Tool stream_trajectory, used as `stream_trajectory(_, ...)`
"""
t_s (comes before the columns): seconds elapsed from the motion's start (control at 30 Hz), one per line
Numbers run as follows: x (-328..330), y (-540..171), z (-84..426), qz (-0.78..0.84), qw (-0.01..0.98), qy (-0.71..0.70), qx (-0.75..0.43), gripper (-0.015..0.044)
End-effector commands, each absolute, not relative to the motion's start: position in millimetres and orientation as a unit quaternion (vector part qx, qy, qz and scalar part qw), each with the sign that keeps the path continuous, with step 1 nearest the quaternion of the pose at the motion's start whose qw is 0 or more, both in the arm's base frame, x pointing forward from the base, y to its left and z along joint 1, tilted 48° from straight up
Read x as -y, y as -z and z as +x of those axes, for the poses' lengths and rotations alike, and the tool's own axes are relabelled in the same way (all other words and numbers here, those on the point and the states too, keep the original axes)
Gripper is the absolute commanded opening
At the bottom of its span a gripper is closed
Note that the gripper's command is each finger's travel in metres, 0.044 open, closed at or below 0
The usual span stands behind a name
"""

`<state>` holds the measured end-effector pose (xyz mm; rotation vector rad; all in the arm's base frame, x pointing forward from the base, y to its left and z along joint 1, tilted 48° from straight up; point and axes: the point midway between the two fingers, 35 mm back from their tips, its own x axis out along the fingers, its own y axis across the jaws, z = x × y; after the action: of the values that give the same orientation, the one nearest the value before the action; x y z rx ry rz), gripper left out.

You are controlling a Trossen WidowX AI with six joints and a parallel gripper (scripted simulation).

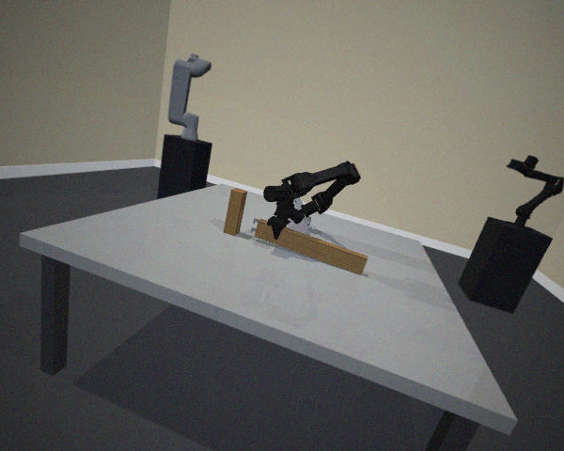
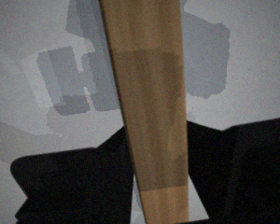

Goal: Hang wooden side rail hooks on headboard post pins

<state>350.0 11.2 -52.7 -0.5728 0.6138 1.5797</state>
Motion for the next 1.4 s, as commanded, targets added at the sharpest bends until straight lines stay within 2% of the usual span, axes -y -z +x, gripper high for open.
stream_trajectory(0.0, -6.2, 49.4, 351.8, -0.253, 0.63, -0.684, -0.266, 0.0)
stream_trajectory(1.37, -1.1, 44.7, 352.3, -0.253, 0.63, -0.684, -0.266, 0.0)
